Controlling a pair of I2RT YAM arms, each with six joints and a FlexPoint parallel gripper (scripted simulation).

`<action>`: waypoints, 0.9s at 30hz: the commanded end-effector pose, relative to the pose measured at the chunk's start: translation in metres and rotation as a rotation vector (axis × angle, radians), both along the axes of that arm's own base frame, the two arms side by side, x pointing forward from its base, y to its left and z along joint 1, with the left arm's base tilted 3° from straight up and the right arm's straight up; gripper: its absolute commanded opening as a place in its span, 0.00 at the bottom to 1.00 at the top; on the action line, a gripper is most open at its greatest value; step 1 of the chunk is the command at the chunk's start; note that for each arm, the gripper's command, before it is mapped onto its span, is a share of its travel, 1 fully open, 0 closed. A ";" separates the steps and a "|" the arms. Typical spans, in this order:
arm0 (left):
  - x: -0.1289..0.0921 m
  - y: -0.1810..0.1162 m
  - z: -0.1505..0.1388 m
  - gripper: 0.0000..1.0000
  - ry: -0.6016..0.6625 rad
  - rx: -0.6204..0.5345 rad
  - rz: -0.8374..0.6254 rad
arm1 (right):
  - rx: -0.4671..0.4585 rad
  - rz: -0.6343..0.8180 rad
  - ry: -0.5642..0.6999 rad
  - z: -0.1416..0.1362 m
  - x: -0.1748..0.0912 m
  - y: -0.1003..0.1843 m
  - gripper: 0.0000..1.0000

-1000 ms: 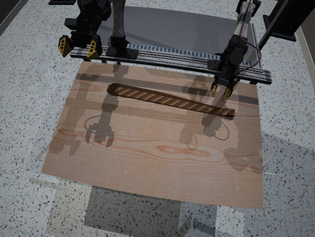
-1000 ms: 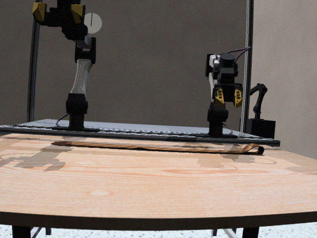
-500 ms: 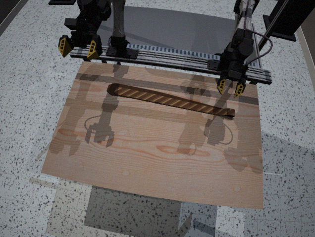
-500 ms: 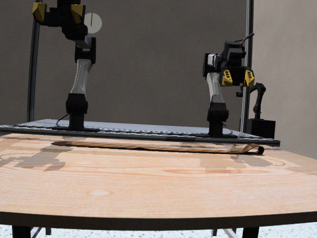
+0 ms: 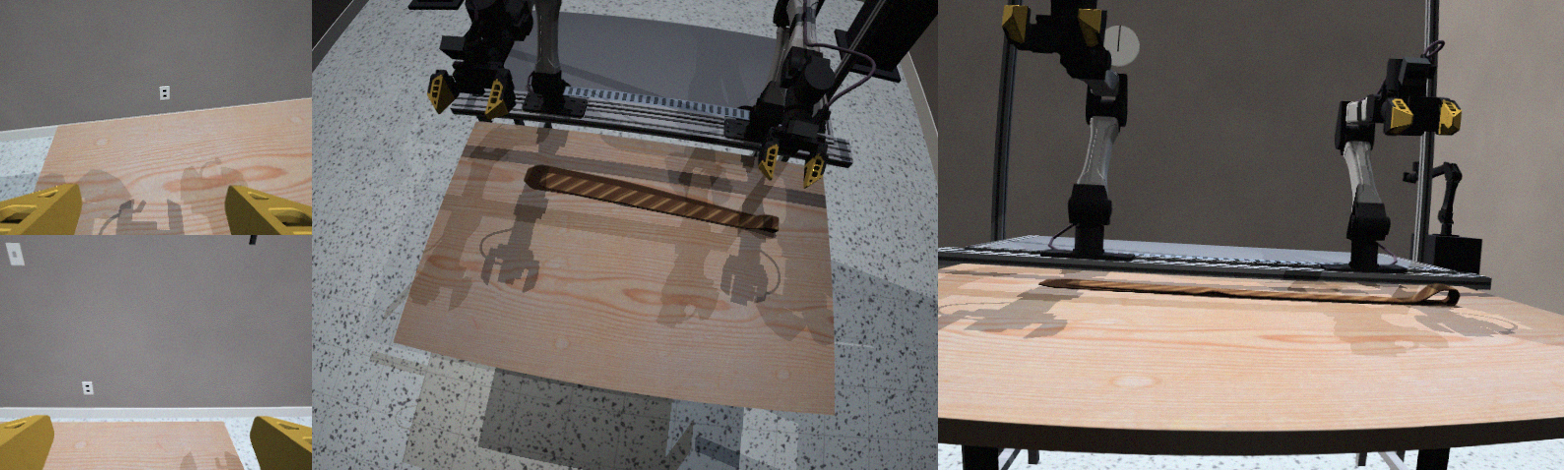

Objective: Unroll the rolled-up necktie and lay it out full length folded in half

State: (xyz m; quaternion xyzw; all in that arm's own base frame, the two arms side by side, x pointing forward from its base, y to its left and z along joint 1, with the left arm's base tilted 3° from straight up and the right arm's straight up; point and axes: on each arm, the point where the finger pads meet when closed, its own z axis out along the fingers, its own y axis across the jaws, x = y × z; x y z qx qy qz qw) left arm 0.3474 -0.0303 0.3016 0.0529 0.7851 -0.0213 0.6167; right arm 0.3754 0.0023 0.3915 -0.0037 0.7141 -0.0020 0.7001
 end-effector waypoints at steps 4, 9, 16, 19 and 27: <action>0.009 0.009 0.029 0.74 -0.070 -0.017 0.033 | 0.009 0.002 -0.009 0.006 0.002 -0.001 1.00; 0.016 0.016 0.051 0.79 -0.120 -0.025 0.056 | 0.009 0.002 -0.009 0.006 0.002 -0.001 1.00; 0.024 0.023 0.075 0.87 -0.177 -0.035 0.081 | 0.009 0.002 -0.009 0.006 0.002 -0.001 1.00; 0.026 0.026 0.082 0.90 -0.195 -0.038 0.089 | 0.009 0.002 -0.009 0.006 0.002 -0.001 1.00; 0.029 0.029 0.092 0.96 -0.218 -0.042 0.100 | 0.009 0.002 -0.009 0.006 0.002 -0.001 1.00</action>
